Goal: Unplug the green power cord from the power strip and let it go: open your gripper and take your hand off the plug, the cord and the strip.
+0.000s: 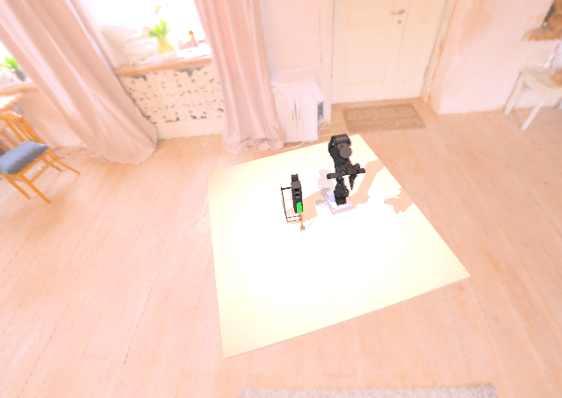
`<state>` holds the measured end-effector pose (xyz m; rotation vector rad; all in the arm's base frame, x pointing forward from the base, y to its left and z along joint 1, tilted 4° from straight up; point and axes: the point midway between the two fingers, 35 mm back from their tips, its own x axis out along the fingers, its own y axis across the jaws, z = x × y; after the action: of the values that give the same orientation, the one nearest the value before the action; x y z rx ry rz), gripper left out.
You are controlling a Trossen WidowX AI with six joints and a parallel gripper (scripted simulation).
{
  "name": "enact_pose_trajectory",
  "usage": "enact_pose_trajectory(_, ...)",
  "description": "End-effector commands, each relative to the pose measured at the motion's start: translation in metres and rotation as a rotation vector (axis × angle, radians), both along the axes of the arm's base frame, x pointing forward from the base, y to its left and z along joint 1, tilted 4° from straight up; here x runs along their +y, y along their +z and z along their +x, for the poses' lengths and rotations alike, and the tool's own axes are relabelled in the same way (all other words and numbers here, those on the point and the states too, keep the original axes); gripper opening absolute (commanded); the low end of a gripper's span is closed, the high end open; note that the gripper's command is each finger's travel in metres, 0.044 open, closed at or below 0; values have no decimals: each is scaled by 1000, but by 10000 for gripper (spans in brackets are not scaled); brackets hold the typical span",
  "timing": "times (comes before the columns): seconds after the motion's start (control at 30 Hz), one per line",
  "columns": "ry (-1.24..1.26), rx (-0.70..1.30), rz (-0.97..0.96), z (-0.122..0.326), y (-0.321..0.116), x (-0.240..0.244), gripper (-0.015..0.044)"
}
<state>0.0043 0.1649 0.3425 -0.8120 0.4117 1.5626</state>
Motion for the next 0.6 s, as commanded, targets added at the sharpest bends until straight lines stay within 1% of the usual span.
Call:
enact_pose_trajectory(0.0,-81,-93,-151,42,-29,29,160)
enact_pose_trajectory(0.17,-161,-151,-347,107,-68,42,160)
enact_pose_trajectory(0.23,-220,-133,-416,133,-84,39,160)
enact_pose_trajectory(0.37,-281,-103,-520,172,-110,27,160)
enact_pose_trajectory(0.57,-259,-53,-691,228,-157,-9,160)
